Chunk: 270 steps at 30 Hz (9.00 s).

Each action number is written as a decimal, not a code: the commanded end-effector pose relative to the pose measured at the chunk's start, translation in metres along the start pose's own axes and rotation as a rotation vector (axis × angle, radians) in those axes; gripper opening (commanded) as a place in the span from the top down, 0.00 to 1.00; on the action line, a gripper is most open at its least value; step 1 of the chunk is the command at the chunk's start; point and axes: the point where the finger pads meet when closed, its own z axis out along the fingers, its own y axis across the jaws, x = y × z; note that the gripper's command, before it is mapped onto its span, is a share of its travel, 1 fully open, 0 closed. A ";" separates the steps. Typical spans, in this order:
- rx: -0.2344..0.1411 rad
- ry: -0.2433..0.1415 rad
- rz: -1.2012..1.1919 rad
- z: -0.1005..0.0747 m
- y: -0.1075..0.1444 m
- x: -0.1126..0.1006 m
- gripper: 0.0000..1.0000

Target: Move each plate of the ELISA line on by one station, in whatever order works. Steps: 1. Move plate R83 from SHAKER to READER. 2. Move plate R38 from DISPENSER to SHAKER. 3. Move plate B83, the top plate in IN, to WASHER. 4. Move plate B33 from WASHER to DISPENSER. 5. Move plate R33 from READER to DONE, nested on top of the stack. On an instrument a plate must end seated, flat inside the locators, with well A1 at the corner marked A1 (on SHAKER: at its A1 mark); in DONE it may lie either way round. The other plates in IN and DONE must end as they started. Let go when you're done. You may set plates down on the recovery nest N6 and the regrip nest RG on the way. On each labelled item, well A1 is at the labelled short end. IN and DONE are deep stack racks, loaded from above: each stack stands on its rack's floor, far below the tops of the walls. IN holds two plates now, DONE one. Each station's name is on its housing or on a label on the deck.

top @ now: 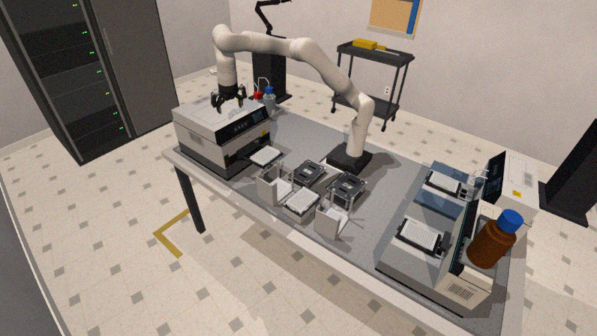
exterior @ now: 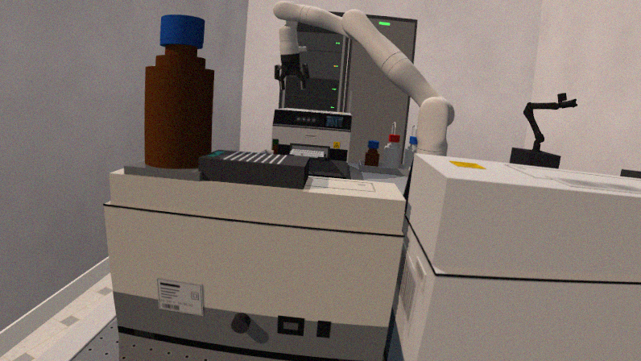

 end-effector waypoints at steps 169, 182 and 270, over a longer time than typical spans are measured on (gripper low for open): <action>0.123 -0.214 -0.546 0.084 0.304 -0.322 0.00; 0.113 -0.219 -0.496 0.085 0.306 -0.323 0.00; -0.099 -0.232 1.211 0.098 0.254 -0.260 0.00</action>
